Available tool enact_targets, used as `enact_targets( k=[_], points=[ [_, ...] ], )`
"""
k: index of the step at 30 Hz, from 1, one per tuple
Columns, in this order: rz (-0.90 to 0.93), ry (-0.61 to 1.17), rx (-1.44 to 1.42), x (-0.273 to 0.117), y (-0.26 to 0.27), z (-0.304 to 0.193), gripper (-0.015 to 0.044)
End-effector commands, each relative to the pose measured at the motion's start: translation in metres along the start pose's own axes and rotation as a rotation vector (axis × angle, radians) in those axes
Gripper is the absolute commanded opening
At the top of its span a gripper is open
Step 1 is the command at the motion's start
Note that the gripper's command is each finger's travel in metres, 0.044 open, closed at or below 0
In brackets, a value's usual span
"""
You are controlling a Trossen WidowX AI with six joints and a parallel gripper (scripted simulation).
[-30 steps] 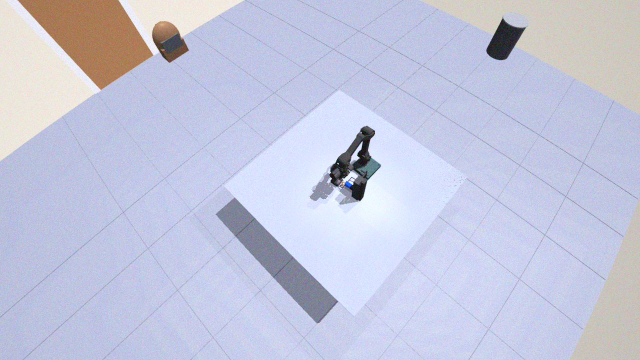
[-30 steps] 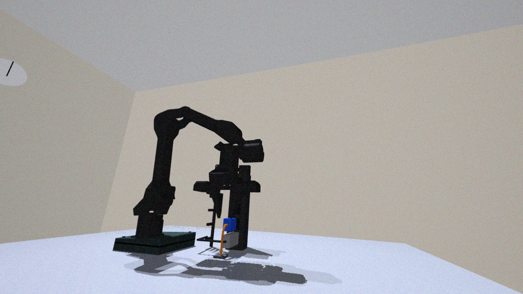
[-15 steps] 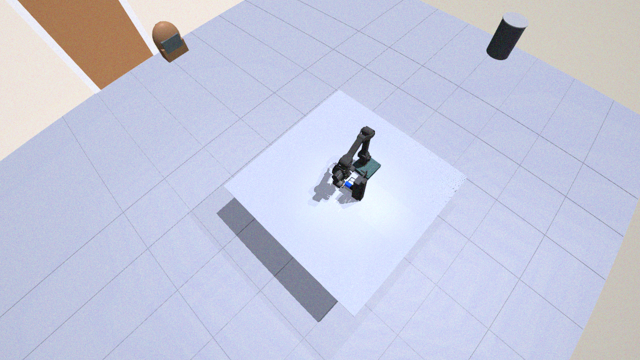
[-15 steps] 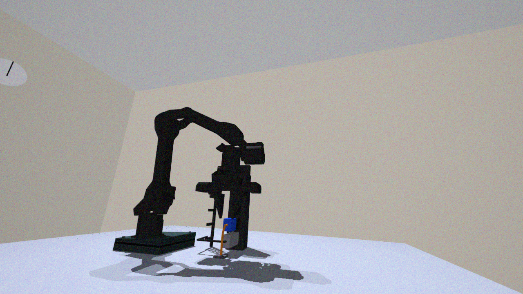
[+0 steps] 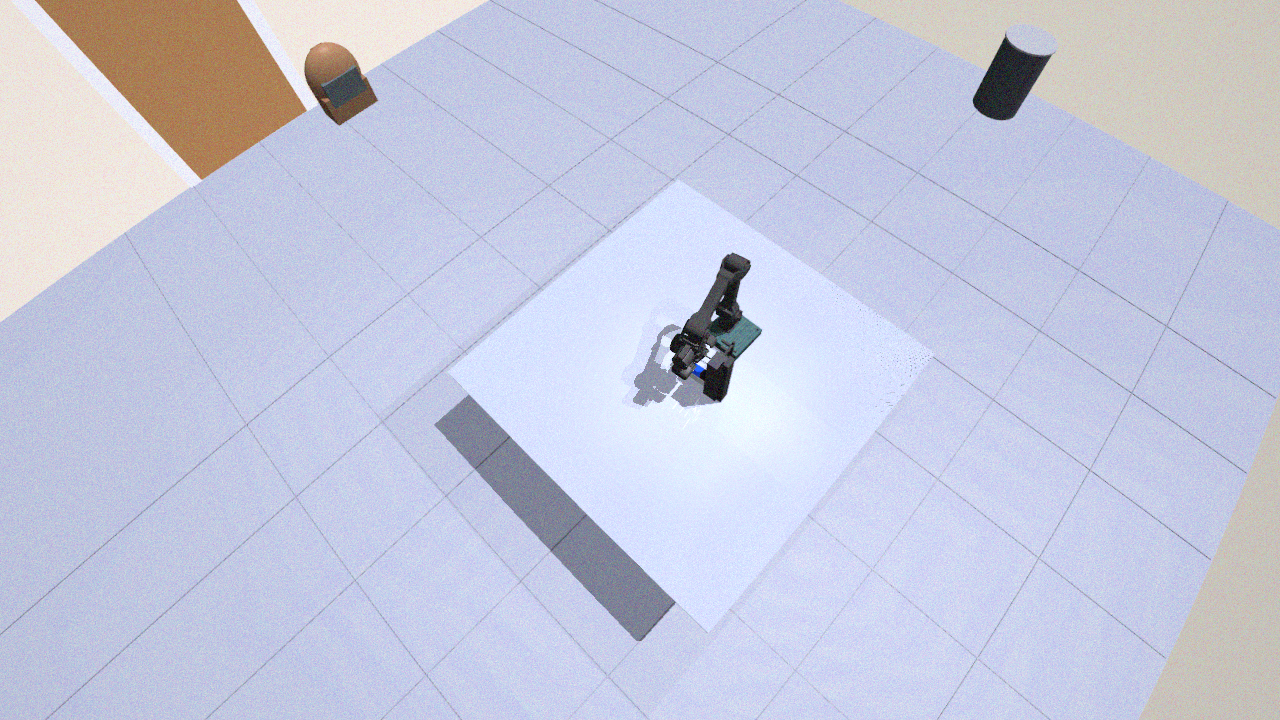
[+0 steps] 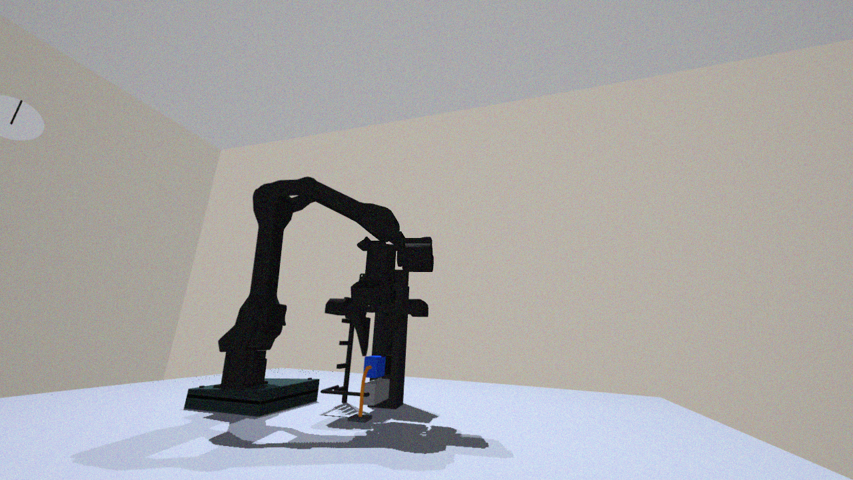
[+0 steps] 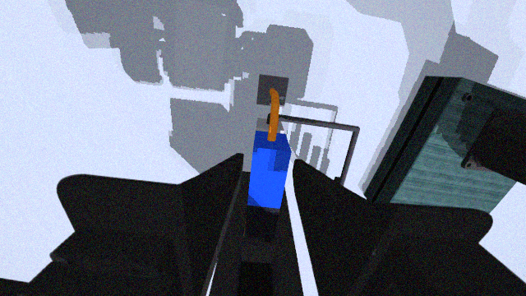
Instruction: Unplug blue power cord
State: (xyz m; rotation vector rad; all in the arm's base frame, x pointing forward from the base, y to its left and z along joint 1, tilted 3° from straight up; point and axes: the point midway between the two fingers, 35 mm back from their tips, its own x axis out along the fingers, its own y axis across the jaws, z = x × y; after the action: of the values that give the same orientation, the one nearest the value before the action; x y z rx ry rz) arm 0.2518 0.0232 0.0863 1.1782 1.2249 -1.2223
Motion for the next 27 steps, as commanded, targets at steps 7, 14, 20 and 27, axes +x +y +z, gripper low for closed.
enact_targets(
  k=[7,14,20,27],
  points=[
    [-0.005,0.004,0.006,0.007,-0.001,-0.003,0.0160],
    [-0.006,0.004,0.006,0.013,-0.001,-0.003,0.0160],
    [0.000,0.000,0.000,0.010,0.000,-0.003,0.0081],
    [0.000,0.000,0.000,0.010,0.000,-0.003,0.0035]
  ],
)
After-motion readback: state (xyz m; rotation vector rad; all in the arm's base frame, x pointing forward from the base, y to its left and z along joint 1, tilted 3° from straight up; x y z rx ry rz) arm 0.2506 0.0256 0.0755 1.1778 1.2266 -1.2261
